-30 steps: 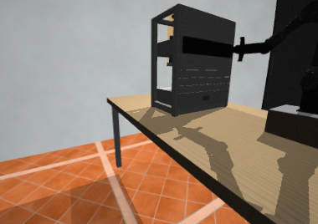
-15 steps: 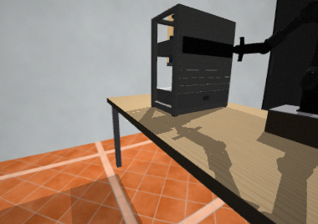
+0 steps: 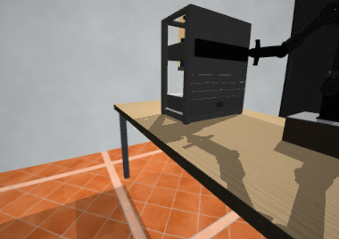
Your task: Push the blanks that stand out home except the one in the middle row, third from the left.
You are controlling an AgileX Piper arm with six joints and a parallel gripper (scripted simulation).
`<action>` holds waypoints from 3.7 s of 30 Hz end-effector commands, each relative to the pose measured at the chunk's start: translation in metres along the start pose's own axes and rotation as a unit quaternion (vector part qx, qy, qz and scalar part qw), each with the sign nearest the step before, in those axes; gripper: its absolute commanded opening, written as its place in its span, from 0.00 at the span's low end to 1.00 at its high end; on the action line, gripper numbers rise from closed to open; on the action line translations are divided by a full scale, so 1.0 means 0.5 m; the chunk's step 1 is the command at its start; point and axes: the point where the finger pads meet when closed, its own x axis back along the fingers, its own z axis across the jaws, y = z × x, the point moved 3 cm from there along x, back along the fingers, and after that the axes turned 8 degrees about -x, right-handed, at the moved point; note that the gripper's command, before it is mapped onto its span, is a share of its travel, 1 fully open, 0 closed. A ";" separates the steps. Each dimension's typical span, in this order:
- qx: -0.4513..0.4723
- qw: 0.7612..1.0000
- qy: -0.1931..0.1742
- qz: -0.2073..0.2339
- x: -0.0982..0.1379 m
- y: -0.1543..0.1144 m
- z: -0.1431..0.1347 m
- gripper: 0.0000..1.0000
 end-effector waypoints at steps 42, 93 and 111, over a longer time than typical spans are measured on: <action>-0.001 1.000 0.002 0.001 0.017 -0.002 0.004 0.00; -0.001 1.000 0.002 0.001 0.202 -0.002 0.003 0.00; -0.001 1.000 0.002 0.001 0.202 -0.002 0.003 0.00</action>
